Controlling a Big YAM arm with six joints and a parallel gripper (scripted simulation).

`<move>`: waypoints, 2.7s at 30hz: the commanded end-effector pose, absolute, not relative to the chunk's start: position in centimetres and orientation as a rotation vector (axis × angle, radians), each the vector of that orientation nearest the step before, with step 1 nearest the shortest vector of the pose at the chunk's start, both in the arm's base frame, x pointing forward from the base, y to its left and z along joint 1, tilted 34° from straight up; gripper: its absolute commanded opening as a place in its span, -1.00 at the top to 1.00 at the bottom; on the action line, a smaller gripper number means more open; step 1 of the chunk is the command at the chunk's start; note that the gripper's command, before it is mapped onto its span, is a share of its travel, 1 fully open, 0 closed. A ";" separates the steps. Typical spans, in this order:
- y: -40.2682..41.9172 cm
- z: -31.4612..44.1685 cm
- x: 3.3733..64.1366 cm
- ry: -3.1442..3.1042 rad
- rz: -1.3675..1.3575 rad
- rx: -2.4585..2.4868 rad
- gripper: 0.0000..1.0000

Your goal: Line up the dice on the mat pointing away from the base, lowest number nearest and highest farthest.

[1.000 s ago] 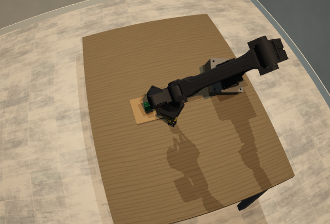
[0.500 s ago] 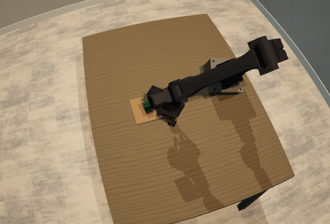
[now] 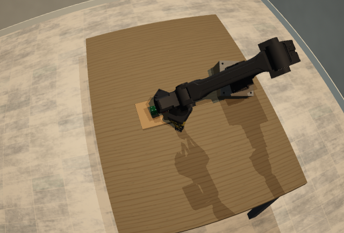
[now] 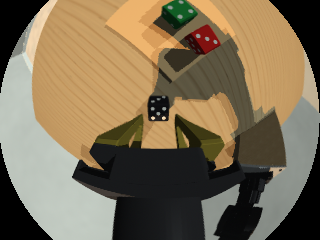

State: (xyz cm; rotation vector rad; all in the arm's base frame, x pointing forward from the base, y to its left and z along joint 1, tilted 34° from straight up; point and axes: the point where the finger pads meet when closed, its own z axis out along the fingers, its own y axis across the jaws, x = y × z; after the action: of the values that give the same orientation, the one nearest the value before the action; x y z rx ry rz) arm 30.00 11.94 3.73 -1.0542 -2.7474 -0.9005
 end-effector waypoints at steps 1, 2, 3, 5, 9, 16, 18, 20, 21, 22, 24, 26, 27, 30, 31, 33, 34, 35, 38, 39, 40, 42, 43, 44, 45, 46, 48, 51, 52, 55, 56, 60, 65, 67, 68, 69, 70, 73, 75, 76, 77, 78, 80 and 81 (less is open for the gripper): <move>11.4 3.5 30.5 -2.755 -0.901 -1.067 0.11; 11.4 3.5 30.5 -2.755 -0.901 -1.067 0.11; 11.4 3.5 30.5 -2.755 -0.901 -1.067 0.11; 11.4 3.5 30.5 -2.755 -0.901 -1.067 0.11; 11.4 3.5 30.5 -2.755 -0.901 -1.067 0.11; 11.4 3.7 30.7 -2.759 -0.905 -1.067 0.11; 11.4 3.9 31.0 -2.762 -0.909 -1.068 0.11; 11.4 4.0 31.3 -2.766 -0.913 -1.066 0.11; 11.4 4.1 31.4 -2.767 -0.915 -1.065 0.11; 11.5 4.2 31.5 -2.769 -0.917 -1.064 0.11; 11.4 4.3 31.7 -2.770 -0.919 -1.064 0.11; 11.4 4.3 31.7 -2.770 -0.919 -1.065 0.11; 11.4 4.3 31.7 -2.770 -0.919 -1.065 0.11; 11.4 4.3 31.7 -2.770 -0.919 -1.065 0.11; 11.4 4.3 31.7 -2.770 -0.919 -1.065 0.11; 11.4 4.3 31.7 -2.770 -0.919 -1.065 0.11; 11.4 4.3 31.7 -2.770 -0.919 -1.065 0.11; 11.4 4.3 31.7 -2.770 -0.919 -1.065 0.11; 11.4 4.3 31.7 -2.770 -0.919 -1.065 0.11; 11.4 4.3 31.7 -2.770 -0.919 -1.065 0.11; 11.4 4.3 31.7 -2.770 -0.919 -1.065 0.11; 11.4 4.3 31.7 -2.770 -0.919 -1.065 0.11; 11.4 4.3 31.7 -2.770 -0.919 -1.065 0.11; 11.4 4.3 31.7 -2.770 -0.919 -1.065 0.11; 11.4 4.3 31.7 -2.770 -0.919 -1.065 0.11; 11.4 4.3 31.7 -2.770 -0.919 -1.065 0.11; 11.4 4.3 31.7 -2.770 -0.919 -1.065 0.11; 11.4 4.3 31.7 -2.770 -0.919 -1.065 0.11; 11.4 4.3 31.7 -2.770 -0.919 -1.065 0.11; 11.4 4.3 31.7 -2.770 -0.919 -1.065 0.11; 11.4 4.3 31.7 -2.770 -0.919 -1.065 0.11; 11.4 4.3 31.7 -2.770 -0.919 -1.065 0.11; 11.4 4.5 31.9 -2.773 -0.923 -1.064 0.11; 11.4 4.5 31.9 -2.773 -0.923 -1.064 0.11; 11.5 4.5 32.0 -2.774 -0.925 -1.064 0.11; 11.5 4.5 32.0 -2.774 -0.924 -1.064 0.11; 11.5 4.5 32.0 -2.774 -0.924 -1.064 0.11; 11.5 4.5 32.1 -2.774 -0.923 -1.064 0.11; 11.5 4.5 32.1 -2.773 -0.923 -1.064 0.11; 11.5 4.5 32.1 -2.773 -0.923 -1.064 0.11; 11.5 4.5 32.1 -2.773 -0.923 -1.064 0.11; 11.5 4.5 32.1 -2.773 -0.923 -1.064 0.11; 11.5 4.5 32.1 -2.773 -0.923 -1.064 0.11; 11.5 4.5 32.1 -2.773 -0.923 -1.064 0.11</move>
State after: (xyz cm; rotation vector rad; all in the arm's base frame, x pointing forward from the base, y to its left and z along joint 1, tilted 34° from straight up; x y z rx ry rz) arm 29.99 11.91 3.67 -1.0543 -2.7466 -0.8988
